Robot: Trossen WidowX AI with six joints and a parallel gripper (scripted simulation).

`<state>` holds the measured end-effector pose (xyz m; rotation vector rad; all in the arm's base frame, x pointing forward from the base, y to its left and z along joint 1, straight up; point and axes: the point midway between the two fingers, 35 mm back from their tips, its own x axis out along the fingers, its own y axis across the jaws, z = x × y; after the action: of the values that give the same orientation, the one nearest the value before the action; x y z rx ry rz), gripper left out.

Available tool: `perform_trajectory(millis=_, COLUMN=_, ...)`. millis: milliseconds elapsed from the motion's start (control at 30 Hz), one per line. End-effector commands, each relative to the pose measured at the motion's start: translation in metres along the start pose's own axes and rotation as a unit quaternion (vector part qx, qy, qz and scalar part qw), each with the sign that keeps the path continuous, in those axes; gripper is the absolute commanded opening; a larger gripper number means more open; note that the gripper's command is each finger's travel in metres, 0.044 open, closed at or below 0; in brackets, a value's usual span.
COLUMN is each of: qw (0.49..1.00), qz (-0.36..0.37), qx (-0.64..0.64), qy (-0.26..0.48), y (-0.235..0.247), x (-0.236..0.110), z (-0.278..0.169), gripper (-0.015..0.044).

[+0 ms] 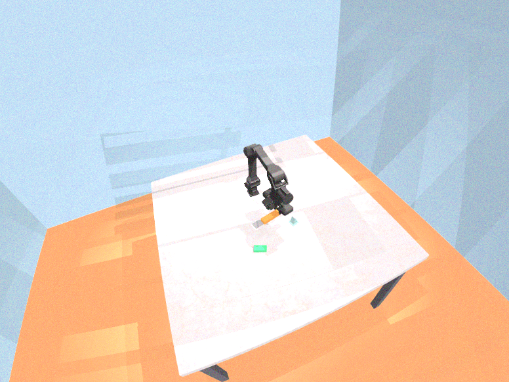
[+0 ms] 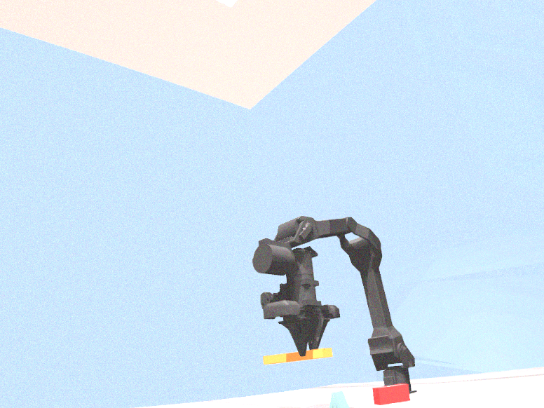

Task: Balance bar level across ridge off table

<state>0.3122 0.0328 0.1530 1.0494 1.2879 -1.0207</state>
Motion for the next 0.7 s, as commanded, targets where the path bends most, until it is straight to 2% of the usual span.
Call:
perform_trajectory(millis=0, qw=1.0, qz=0.001, qx=-0.001, qy=0.001, y=0.006, x=-0.001, z=-0.011, gripper=0.0)
perform_trajectory(millis=667, qw=1.0, qz=0.002, qx=-0.016, qy=0.005, y=0.032, x=0.002, z=-0.083, gripper=0.0)
